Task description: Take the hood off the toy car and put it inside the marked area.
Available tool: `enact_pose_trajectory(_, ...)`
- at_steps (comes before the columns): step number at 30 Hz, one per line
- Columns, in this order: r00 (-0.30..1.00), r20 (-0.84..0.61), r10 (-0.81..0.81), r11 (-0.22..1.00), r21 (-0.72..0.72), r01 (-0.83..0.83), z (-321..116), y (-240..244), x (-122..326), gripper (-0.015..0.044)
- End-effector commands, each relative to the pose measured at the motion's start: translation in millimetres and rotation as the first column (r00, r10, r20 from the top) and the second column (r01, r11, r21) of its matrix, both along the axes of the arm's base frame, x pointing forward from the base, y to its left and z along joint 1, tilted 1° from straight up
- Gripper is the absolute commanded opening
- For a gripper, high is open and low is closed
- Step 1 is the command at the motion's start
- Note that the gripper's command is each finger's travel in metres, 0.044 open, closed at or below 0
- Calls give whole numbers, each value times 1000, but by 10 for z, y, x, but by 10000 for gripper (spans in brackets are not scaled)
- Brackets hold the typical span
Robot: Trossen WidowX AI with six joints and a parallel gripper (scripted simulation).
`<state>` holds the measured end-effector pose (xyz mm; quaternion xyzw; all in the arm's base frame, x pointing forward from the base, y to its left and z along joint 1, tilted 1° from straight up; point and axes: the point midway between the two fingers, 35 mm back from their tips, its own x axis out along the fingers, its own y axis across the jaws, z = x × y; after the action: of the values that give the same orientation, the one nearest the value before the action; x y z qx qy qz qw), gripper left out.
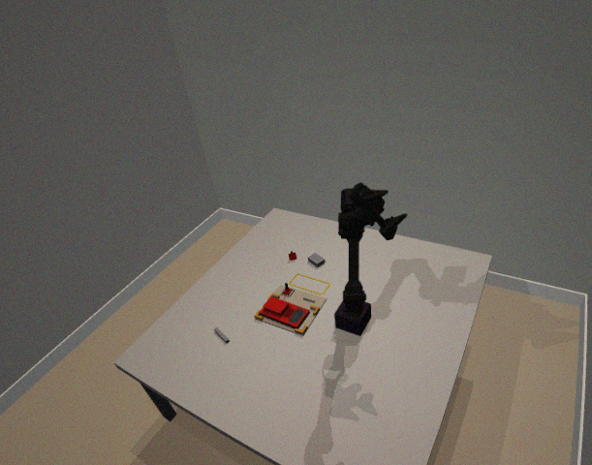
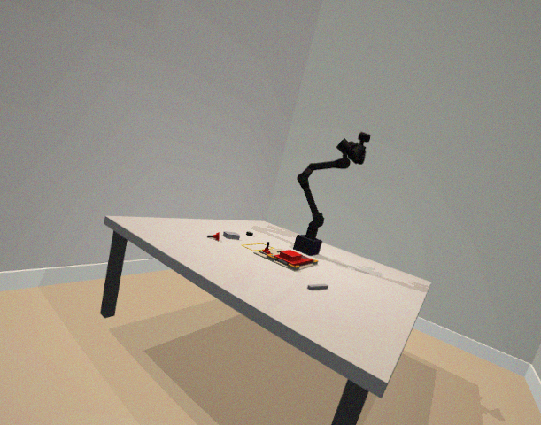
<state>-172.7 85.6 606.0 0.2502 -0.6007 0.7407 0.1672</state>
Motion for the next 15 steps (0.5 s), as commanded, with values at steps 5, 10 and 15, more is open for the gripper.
enact_pose_trajectory(5, 989, 41, -140, 961, -234, 146, -192, 744, 9, 440)
enact_pose_trajectory(10, 976, 56, -210, 916, -338, 217, -305, 1111, 94, 440)
enact_pose_trajectory(15, 958, 71, -280, 854, -437, 282, -433, 1464, 224, 440)
